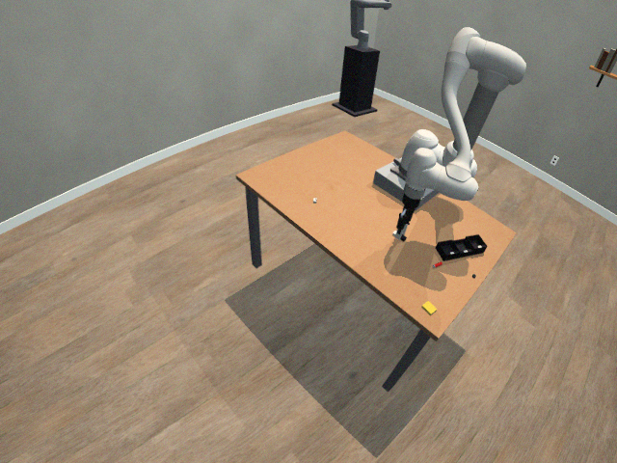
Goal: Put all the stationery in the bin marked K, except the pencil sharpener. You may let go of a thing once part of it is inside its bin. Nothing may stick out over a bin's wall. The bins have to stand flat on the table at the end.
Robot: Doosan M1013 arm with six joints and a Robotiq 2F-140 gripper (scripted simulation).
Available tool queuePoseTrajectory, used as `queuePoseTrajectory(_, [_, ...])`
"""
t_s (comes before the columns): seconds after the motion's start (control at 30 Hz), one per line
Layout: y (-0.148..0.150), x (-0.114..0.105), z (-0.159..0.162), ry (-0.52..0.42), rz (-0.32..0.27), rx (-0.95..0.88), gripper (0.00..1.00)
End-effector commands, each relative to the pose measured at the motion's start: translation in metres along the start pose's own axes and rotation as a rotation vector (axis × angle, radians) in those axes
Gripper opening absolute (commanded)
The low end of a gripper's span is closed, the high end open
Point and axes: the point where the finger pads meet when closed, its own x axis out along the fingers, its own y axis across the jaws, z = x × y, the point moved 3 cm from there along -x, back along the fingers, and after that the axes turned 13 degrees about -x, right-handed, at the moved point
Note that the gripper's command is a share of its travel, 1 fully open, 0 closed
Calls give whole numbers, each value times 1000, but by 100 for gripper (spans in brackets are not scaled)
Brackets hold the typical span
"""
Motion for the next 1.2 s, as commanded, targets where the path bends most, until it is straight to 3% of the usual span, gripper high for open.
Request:
queuePoseTrajectory(0.0, [-6, 4, -1, 1, -7, -1, 31])
queuePoseTrajectory(0.8, [-6, 4, -1, 1, -7, -1, 31])
queuePoseTrajectory(0.83, [-6, 4, -1, 1, -7, -1, 20])
queuePoseTrajectory(1.17, [-6, 4, -1, 1, -7, -1, 20])
